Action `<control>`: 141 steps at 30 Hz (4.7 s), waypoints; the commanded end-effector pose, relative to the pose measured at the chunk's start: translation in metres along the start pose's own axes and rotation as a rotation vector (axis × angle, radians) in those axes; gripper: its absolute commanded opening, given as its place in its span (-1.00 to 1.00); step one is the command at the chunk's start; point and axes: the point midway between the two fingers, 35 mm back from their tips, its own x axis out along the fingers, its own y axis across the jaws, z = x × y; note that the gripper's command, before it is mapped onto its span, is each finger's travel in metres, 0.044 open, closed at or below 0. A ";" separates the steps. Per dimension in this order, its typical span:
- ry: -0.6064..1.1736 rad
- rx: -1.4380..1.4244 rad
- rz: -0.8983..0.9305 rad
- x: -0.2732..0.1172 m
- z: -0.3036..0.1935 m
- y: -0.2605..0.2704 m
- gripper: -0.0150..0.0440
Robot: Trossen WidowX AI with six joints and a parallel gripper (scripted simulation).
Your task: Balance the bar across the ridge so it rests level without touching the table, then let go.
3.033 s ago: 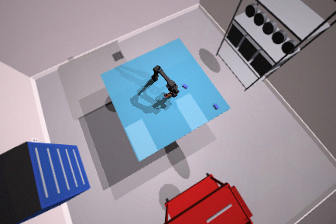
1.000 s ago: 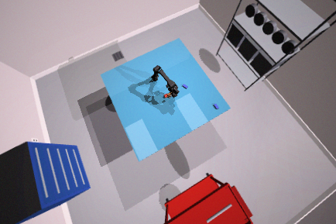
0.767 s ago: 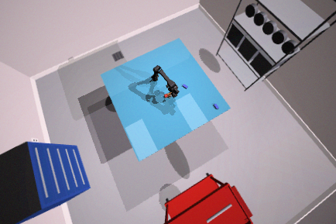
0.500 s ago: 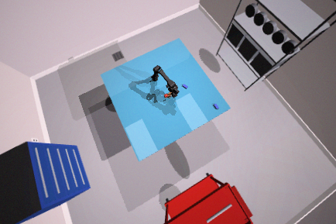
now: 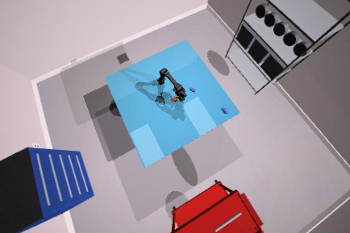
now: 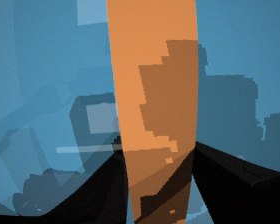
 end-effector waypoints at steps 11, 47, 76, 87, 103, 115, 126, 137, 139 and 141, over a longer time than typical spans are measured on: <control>0.003 -0.001 0.000 0.002 0.000 0.000 -0.49; 0.003 -0.001 0.000 0.005 0.000 0.000 -0.49; 0.003 -0.001 0.000 0.003 0.000 0.000 -0.49; 0.001 -0.002 -0.004 0.003 0.001 0.000 -0.49; 0.001 -0.002 -0.004 0.003 0.001 0.000 -0.49; 0.001 -0.002 -0.004 0.003 0.001 0.000 -0.05; 0.001 -0.002 -0.004 0.003 0.001 0.000 0.07; 0.001 -0.002 -0.004 0.003 0.001 0.000 0.08; 0.001 -0.002 -0.004 0.003 0.001 0.000 0.08; 0.001 -0.002 -0.004 0.003 0.001 0.000 0.08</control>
